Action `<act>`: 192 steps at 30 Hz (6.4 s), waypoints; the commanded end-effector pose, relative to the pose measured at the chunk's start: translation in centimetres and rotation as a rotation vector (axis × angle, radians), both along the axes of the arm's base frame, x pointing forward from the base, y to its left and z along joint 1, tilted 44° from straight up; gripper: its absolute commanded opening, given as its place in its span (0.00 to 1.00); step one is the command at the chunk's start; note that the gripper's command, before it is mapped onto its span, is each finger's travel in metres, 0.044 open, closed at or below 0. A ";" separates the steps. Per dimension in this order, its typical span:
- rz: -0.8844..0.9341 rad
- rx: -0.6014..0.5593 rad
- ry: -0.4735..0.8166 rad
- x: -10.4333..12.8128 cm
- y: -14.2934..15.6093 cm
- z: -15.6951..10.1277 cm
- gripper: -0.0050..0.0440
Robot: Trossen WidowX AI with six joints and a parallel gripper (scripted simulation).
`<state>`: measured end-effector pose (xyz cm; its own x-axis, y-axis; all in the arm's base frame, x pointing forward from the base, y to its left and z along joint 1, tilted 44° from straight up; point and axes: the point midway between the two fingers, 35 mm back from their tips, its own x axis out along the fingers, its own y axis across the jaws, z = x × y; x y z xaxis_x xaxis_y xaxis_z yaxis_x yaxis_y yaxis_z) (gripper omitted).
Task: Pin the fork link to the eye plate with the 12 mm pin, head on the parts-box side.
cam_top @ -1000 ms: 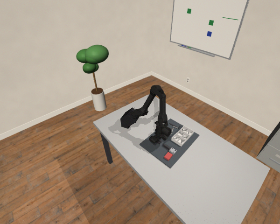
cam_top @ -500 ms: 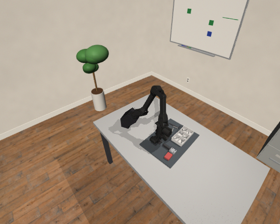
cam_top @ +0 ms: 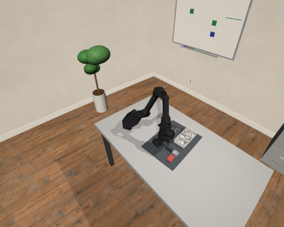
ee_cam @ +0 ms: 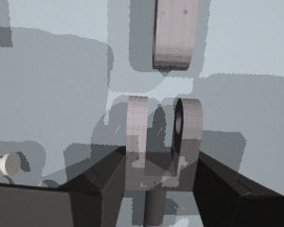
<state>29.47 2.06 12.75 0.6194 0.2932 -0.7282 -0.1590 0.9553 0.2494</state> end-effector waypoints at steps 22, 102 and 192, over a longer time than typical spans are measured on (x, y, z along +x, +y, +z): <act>0.002 -0.002 -0.021 0.7 0.1 0.5 0.35; 0.001 -0.002 -0.021 1.3 -0.1 1.5 0.35; 0.002 -0.002 -0.021 0.7 -0.2 1.0 0.35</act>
<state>30.27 1.79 13.77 0.6348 0.2922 -0.7153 -0.1646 0.9556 0.2443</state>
